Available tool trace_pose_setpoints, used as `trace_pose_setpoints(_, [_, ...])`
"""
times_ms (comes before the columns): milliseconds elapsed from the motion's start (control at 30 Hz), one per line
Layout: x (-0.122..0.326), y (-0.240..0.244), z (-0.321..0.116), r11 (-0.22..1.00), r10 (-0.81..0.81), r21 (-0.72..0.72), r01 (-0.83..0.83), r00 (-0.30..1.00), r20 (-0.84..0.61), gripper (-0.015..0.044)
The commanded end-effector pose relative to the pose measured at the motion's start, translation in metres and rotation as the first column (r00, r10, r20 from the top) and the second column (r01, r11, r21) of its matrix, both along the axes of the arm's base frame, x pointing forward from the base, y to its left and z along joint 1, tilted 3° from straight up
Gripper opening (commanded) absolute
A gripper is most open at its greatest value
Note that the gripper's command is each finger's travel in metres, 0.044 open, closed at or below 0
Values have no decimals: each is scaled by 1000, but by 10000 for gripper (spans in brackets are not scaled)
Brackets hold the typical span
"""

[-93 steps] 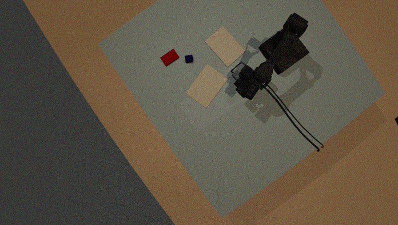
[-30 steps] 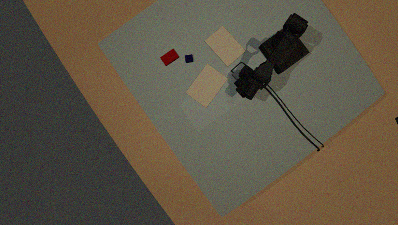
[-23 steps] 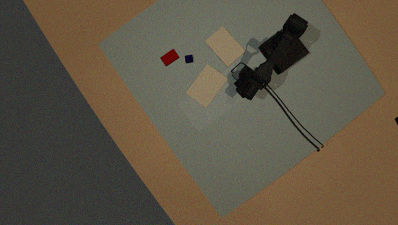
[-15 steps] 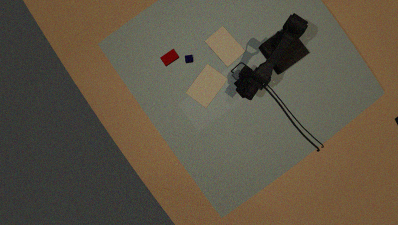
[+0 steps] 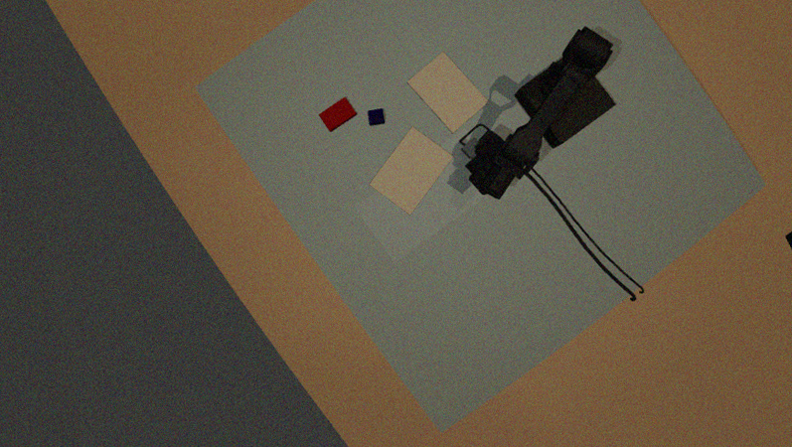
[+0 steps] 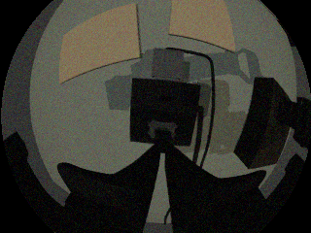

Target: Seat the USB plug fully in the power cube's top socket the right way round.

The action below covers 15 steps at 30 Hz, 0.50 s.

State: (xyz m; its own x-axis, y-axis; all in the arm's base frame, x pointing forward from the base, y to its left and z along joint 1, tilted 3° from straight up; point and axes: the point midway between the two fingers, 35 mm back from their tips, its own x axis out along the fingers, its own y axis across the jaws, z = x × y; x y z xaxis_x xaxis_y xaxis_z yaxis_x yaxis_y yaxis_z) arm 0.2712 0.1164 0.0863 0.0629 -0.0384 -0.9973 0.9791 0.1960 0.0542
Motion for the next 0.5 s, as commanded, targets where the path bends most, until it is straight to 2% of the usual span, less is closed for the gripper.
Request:
trace_pose_setpoints(0, [0, 0, -1, 1000, -5, 1, 5, 1000, 1, 0])
trace_pose_setpoints(467, [0, 0, -2, 1000, -5, 1, 5, 1000, 1, 0])
